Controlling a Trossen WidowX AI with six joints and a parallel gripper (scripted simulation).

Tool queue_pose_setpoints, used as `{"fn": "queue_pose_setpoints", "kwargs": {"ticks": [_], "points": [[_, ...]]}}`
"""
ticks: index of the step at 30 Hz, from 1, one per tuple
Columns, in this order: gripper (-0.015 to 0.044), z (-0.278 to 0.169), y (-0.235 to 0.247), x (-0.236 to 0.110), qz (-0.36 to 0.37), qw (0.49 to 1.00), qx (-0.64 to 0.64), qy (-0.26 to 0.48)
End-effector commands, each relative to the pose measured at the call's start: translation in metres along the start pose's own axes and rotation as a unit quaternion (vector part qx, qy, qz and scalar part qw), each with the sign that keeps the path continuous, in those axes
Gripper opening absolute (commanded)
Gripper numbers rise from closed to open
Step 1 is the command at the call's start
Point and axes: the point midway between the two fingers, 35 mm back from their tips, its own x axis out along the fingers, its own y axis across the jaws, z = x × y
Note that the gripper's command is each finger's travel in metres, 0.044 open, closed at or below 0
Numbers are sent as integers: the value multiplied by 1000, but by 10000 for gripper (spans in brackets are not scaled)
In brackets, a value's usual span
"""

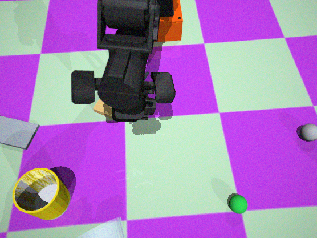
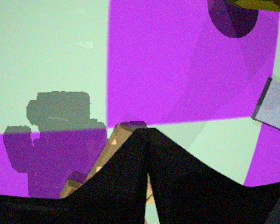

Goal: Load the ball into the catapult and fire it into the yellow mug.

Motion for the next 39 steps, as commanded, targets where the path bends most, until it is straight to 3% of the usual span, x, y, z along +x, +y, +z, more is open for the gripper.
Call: {"fn": "queue_pose_setpoints", "kwargs": {"ticks": [1, 17, 32, 39], "points": [[0, -16, 17, 4, -6, 998, -47, 32], [0, -99, 75, 18, -34, 950, -261, 169], [0, -183, 104, 17, -64, 840, -457, 286], [0, -191, 105, 17, -67, 825, -476, 296]]}}
